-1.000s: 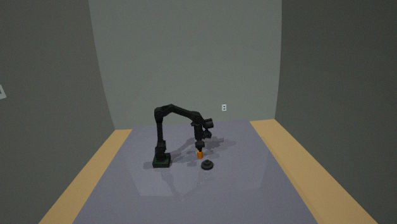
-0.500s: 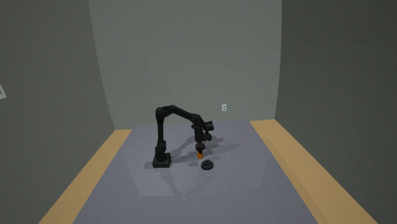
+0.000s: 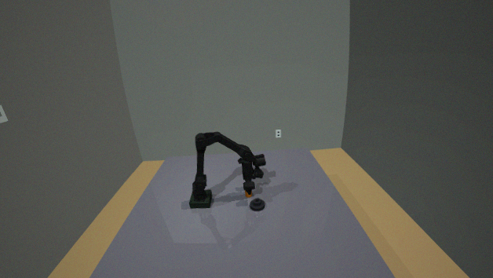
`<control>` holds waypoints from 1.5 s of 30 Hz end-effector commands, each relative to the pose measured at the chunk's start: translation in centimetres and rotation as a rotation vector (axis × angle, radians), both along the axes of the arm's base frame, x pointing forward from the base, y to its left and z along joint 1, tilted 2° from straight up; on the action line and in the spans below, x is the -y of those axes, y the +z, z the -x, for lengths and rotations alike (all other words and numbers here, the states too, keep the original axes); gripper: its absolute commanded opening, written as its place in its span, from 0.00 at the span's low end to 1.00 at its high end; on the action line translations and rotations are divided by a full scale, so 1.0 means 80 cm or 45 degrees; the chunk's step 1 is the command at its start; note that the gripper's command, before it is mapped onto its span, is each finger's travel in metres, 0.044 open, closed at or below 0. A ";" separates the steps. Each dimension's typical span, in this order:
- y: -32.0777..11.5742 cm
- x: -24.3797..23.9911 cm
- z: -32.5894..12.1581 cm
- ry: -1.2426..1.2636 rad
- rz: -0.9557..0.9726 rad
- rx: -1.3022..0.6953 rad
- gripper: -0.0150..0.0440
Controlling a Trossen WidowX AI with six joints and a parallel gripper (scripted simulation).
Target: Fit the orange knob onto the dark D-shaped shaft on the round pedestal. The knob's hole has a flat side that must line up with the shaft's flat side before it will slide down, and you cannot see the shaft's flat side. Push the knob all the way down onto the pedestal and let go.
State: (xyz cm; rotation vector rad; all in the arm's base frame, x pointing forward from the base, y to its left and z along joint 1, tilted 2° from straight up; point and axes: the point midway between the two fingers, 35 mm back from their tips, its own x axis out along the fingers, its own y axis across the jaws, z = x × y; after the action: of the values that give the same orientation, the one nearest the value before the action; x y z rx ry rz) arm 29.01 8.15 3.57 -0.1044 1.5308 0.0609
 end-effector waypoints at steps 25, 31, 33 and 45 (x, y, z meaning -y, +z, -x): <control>-0.042 0.004 0.005 0.004 0.013 -0.019 0.69; -0.042 0.004 0.005 0.004 0.013 -0.019 0.52; -0.042 0.004 0.005 0.004 0.013 -0.019 0.50; 0.020 -0.005 -0.004 0.004 0.012 -0.017 0.25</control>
State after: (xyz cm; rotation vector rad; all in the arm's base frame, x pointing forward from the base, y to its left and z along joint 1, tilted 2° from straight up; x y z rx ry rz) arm 28.79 8.23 2.81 -0.1185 1.5688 0.0575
